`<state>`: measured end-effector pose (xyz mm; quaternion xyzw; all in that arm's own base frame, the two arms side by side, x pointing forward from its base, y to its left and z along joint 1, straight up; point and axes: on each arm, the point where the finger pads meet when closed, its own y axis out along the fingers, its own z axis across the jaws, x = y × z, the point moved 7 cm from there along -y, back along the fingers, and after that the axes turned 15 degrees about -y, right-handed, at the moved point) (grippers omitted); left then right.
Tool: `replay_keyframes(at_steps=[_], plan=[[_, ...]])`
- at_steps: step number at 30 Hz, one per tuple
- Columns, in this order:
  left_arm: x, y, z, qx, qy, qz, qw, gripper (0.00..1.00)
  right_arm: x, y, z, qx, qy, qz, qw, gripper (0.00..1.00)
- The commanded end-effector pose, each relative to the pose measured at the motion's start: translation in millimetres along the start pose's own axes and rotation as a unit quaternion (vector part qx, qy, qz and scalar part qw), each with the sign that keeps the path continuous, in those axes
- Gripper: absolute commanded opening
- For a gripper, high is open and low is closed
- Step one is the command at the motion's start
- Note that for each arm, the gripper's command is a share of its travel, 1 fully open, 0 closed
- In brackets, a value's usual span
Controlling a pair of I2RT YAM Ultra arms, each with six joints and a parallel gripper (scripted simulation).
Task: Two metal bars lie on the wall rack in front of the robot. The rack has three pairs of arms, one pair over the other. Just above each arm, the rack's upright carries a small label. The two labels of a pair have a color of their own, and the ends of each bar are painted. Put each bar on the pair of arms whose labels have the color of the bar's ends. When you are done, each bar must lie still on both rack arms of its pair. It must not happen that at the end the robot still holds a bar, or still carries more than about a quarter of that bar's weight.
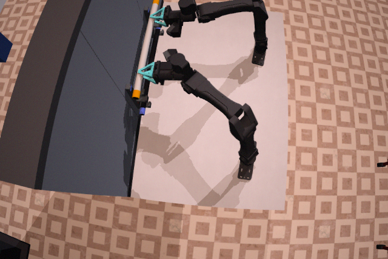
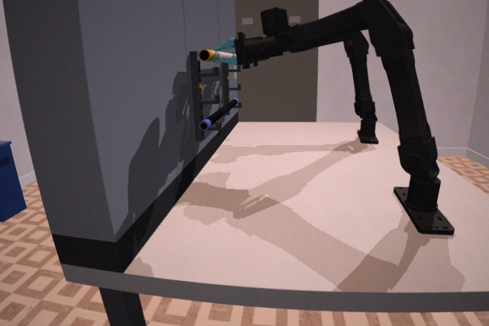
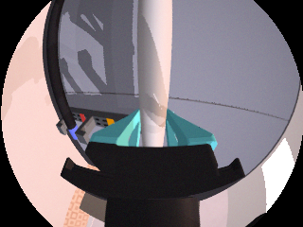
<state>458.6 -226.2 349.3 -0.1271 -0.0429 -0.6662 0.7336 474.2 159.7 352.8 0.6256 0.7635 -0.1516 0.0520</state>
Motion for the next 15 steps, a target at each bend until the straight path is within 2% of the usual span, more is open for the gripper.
replay_keyframes(at_steps=[1,15], plan=[[6,-21,43,0.064,-0.018,-0.018,0.998,0.00,-15,-24,-45,-0.076,0.000,0.023,0.997,0.00],[4,-32,38,0.064,-0.018,-0.017,0.998,0.00,-13,-34,-42,-0.076,-0.001,0.022,0.997,0.00]])
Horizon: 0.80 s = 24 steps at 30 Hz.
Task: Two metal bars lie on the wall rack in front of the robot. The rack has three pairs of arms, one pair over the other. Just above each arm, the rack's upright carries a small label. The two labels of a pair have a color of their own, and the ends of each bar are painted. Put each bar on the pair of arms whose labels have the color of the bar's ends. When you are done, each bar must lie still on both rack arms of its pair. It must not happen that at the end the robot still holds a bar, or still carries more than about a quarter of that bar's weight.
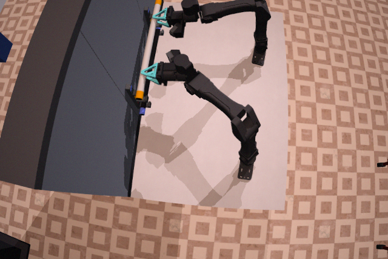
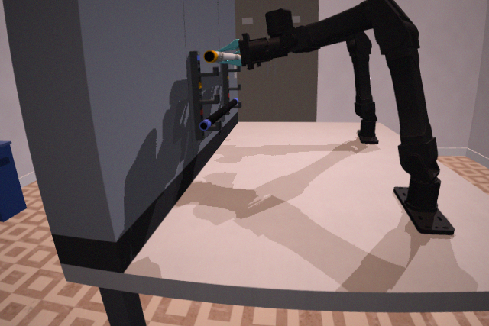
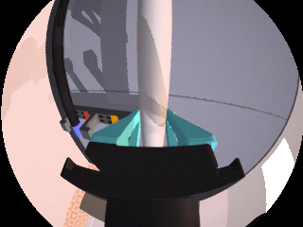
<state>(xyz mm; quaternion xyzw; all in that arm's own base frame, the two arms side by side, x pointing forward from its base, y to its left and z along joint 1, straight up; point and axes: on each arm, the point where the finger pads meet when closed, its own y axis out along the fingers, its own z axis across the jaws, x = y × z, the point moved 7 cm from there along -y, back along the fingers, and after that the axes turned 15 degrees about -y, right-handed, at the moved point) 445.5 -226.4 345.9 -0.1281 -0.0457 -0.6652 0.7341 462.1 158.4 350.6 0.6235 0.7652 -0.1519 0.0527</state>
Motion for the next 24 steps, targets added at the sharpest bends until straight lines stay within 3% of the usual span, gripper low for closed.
replay_keyframes(at_steps=[1,24], plan=[[7,-20,43,0.062,-0.015,-0.018,0.998,0.00,-15,-23,-46,-0.075,0.000,0.025,0.997,0.00],[4,-38,34,0.063,-0.015,-0.017,0.998,0.00,-12,-41,-39,-0.075,0.000,0.023,0.997,0.00]])
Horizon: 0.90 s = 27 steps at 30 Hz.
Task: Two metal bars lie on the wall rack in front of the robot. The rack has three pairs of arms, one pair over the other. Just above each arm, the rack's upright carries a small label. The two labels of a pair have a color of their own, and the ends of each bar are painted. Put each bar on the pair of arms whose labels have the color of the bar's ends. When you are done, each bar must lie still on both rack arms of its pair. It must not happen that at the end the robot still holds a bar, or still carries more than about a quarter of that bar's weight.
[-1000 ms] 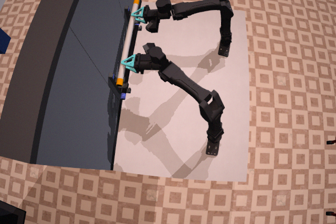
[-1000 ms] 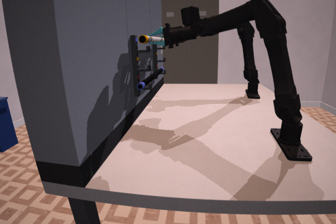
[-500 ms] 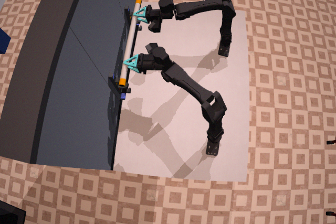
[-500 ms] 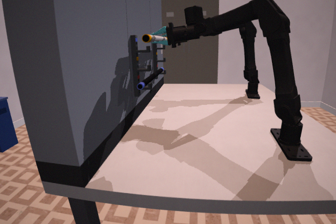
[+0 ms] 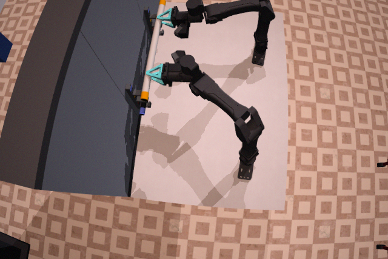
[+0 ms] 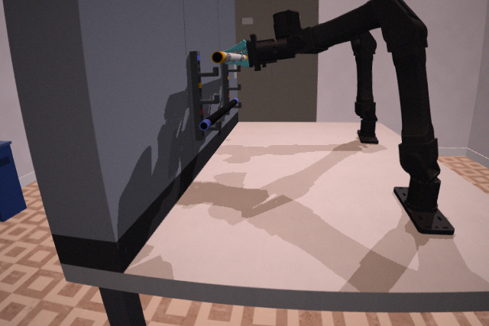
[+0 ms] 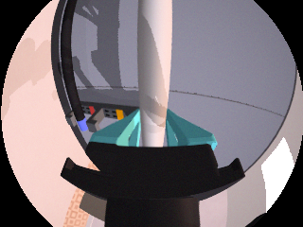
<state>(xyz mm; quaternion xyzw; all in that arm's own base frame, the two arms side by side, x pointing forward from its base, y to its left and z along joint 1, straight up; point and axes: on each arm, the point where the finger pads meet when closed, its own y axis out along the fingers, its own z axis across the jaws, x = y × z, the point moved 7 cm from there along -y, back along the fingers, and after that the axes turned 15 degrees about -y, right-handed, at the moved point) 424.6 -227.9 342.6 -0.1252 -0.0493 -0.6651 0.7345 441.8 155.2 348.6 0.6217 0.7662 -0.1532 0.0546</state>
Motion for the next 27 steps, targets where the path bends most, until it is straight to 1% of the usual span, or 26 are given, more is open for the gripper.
replay_keyframes(at_steps=[1,27], plan=[[6,-17,40,0.058,-0.014,-0.017,0.998,0.00,-14,-21,-44,-0.075,0.002,0.025,0.997,0.00],[-3,-13,10,0.059,-0.016,-0.014,0.998,0.00,-5,-15,-15,-0.075,0.003,0.022,0.997,0.00]])
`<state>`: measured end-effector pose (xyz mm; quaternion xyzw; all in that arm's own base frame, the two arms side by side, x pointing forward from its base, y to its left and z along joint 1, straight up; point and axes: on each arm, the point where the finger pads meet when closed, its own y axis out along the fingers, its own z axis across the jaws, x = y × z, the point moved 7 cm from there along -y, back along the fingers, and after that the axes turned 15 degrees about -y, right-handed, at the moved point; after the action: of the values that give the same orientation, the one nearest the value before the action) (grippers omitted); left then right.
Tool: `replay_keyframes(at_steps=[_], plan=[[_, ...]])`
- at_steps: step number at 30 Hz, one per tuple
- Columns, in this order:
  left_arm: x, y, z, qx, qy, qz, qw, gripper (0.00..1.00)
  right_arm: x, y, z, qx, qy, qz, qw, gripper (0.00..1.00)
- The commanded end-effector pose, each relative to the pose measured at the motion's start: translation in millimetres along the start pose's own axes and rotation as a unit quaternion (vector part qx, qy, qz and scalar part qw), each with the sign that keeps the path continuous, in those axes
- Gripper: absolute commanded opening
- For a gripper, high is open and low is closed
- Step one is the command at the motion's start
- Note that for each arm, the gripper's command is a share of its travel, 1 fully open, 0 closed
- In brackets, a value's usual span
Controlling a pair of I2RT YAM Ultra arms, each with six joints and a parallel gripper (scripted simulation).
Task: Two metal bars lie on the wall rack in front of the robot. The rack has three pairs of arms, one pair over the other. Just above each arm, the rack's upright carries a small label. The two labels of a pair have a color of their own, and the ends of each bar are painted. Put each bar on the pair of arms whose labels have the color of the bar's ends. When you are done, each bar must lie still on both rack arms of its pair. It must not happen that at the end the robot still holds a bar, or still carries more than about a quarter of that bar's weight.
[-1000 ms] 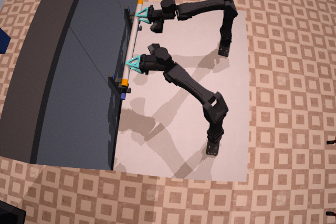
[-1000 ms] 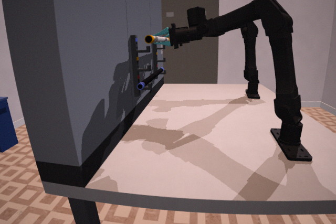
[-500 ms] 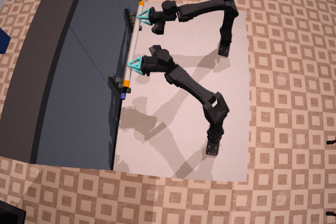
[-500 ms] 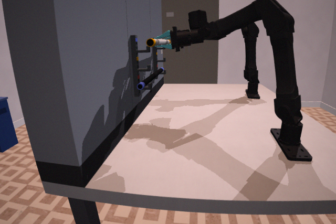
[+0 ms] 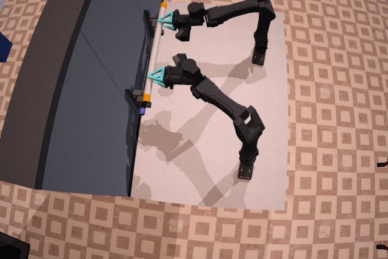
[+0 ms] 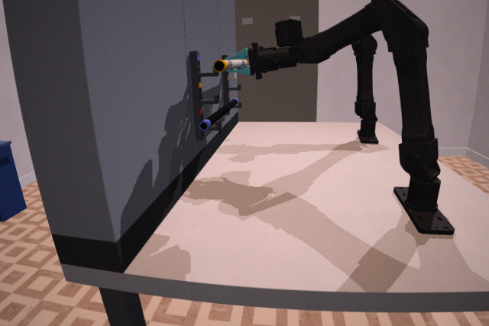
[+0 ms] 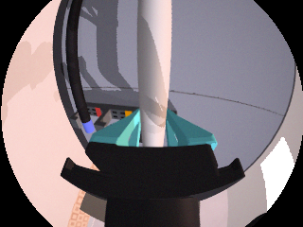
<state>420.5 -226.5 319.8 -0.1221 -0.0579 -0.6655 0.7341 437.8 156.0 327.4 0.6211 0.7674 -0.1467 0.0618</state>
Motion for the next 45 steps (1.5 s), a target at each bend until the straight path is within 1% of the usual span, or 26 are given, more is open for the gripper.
replay_keyframes(at_steps=[1,8,9,23,25,26,40,45], plan=[[4,-11,31,0.051,-0.012,-0.012,0.999,0.00,-12,-14,-34,-0.066,0.004,0.022,0.998,0.00],[2,-11,25,0.051,-0.012,-0.012,0.999,0.00,-10,-13,-28,-0.066,0.004,0.022,0.998,0.00],[3,-11,29,0.061,-0.019,-0.015,0.998,0.00,-12,-14,-35,-0.080,-0.001,0.025,0.997,0.00],[-1,-8,9,0.061,-0.019,-0.015,0.998,0.00,-7,-11,-16,-0.080,-0.001,0.025,0.997,0.00],[-1,-8,9,0.061,-0.019,-0.015,0.998,0.00,-7,-11,-16,-0.080,-0.001,0.025,0.997,0.00],[-2,-8,13,0.072,-0.022,-0.016,0.997,0.00,-6,-11,-21,-0.091,-0.005,0.027,0.996,0.00],[-7,-5,-9,0.072,-0.022,-0.016,0.997,0.00,-1,-7,1,-0.091,-0.005,0.027,0.996,0.00],[-8,-5,-11,0.072,-0.018,-0.015,0.997,0.00,0,-6,4,-0.087,-0.003,0.026,0.996,0.00]])
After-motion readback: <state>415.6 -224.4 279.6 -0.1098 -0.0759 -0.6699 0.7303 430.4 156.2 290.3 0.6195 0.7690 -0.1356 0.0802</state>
